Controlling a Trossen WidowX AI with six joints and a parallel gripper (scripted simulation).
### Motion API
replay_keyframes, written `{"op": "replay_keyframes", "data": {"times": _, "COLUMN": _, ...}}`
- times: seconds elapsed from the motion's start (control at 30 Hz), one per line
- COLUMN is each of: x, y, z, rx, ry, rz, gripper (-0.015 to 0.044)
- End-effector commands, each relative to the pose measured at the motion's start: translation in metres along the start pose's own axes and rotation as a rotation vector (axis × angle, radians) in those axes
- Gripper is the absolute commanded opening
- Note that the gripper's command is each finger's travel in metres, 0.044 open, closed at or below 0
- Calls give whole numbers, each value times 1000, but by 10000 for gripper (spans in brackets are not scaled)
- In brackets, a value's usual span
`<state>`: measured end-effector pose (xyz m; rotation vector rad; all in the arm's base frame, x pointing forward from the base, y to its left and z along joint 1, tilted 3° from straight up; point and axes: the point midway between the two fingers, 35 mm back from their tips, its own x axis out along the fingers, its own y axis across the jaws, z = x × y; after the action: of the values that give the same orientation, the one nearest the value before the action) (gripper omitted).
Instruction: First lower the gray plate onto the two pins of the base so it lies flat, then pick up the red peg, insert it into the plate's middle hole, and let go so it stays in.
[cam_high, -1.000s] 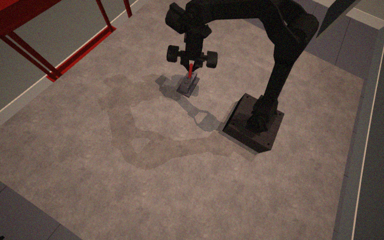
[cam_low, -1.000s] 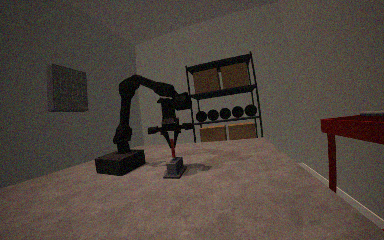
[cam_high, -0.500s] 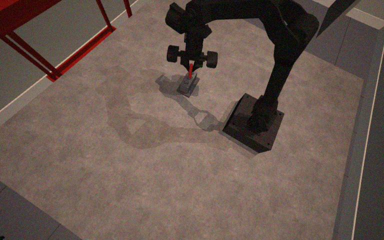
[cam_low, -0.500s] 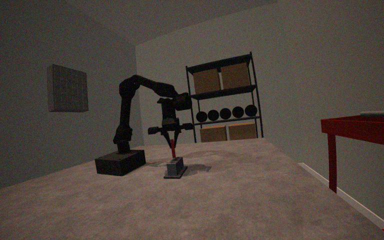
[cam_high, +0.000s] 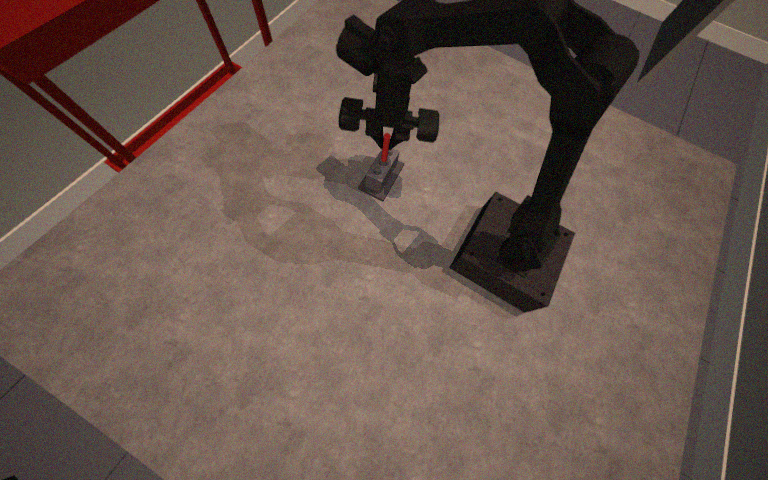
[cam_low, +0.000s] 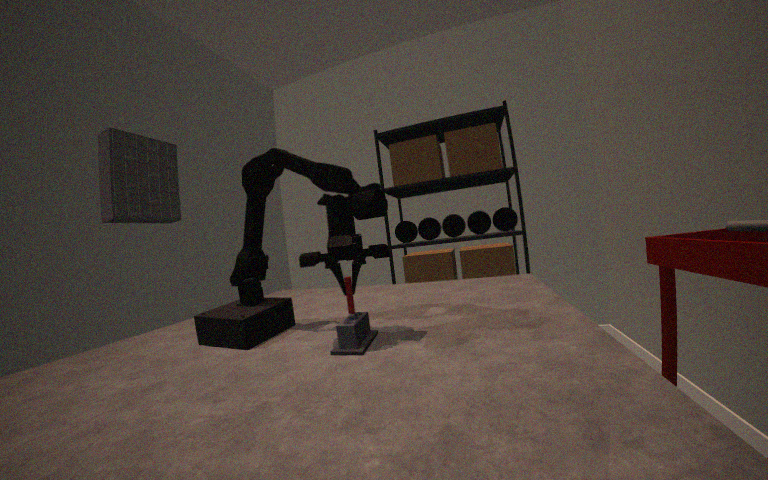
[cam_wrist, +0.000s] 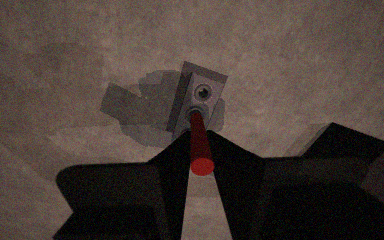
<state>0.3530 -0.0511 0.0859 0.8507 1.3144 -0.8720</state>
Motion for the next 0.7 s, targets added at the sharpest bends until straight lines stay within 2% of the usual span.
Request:
{"op": "replay_keyframes", "data": {"times": 0.0, "x": 0, "y": 2, "z": 0, "rx": -3, "ry": 0, "rz": 0, "gripper": 0}}
{"op": "replay_keyframes", "data": {"times": 0.67, "x": 8, "y": 2, "z": 1, "rx": -6, "ry": -3, "rz": 4, "gripper": 0}}
